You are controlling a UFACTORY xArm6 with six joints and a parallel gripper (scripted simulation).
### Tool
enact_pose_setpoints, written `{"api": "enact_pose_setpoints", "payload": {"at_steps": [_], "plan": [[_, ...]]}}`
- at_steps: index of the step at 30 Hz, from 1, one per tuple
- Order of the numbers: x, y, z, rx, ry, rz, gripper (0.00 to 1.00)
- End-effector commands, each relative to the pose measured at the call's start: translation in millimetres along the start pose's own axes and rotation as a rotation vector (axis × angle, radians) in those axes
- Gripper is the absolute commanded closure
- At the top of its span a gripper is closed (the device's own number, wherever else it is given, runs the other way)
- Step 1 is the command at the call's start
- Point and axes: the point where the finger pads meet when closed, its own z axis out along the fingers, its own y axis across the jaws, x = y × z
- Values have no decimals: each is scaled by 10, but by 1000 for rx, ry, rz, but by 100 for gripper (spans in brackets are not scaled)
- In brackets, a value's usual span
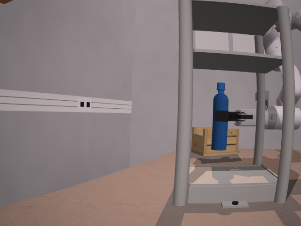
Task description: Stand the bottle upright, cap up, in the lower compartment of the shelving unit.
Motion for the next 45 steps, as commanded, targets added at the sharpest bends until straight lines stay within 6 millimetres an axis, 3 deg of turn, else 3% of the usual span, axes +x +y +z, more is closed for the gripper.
{"api": "enact_pose_setpoints", "payload": {"at_steps": [1,21,45], "plan": [[8,-111,6,-1,2,0,100],[8,-399,7,-1,2,0,100],[8,-432,12,-1,2,0,100]]}}
